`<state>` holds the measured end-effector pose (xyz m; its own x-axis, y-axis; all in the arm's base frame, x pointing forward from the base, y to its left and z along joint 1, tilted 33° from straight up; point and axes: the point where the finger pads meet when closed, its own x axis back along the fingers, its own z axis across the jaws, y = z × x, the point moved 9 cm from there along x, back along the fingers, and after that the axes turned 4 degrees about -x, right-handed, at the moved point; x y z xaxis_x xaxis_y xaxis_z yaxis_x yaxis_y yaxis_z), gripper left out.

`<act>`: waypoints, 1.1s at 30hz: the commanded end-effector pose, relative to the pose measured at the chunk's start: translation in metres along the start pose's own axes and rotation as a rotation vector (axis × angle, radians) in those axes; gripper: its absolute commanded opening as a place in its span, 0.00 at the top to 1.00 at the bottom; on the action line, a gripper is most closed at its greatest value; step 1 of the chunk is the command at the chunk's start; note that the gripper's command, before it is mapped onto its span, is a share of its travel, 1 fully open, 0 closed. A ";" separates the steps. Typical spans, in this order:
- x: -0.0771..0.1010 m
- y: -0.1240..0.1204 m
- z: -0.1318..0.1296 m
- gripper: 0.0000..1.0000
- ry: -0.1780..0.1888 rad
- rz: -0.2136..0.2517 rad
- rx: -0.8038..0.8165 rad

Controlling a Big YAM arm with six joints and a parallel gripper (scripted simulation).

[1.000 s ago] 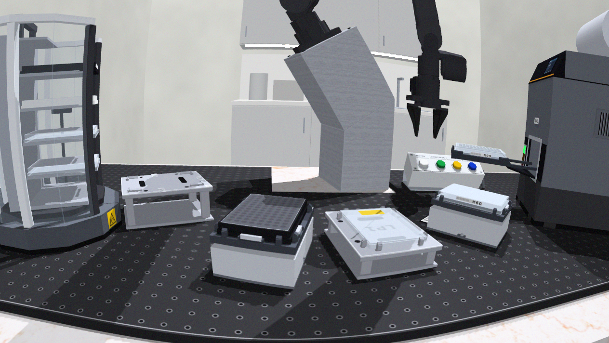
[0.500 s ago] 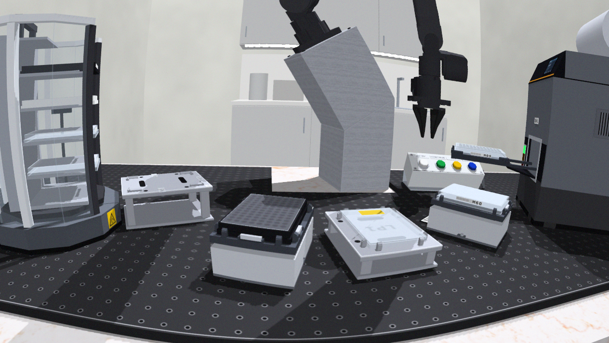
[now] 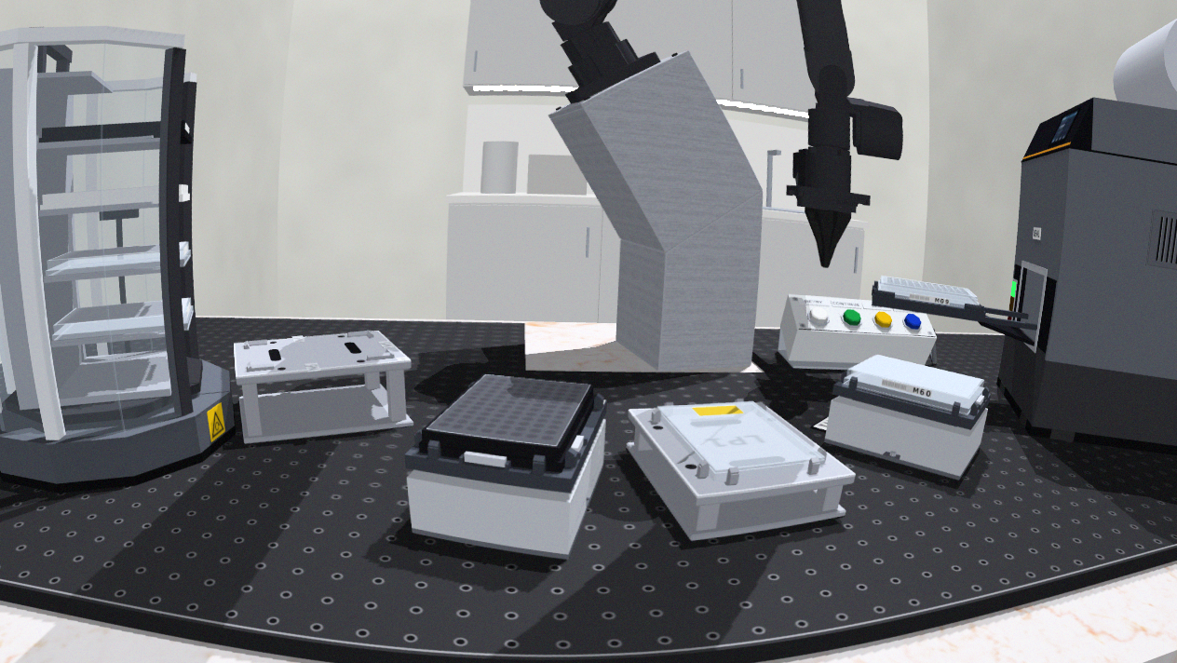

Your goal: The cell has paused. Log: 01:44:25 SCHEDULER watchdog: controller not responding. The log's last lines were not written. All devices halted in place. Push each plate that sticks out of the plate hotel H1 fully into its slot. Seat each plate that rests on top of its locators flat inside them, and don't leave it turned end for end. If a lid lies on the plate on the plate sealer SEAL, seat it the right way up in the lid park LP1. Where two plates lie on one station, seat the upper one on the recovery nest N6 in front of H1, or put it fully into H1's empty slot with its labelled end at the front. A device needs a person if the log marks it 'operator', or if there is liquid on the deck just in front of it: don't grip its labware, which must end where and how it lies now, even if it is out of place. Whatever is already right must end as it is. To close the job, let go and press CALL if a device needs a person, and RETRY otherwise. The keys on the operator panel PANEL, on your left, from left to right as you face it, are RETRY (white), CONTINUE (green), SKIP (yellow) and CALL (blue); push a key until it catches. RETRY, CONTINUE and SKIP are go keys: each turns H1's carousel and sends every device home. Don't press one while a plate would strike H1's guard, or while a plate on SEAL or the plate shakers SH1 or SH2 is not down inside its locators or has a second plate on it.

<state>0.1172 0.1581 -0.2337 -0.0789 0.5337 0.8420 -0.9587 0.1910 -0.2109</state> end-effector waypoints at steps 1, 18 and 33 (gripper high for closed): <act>-0.008 -0.001 0.002 1.00 0.004 -0.003 0.002; -0.028 -0.002 -0.004 1.00 -0.005 -0.001 -0.001; -0.034 -0.009 -0.012 1.00 -0.036 0.006 -0.014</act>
<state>0.1177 0.1331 -0.2676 -0.0750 0.5433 0.8362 -0.9595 0.1890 -0.2089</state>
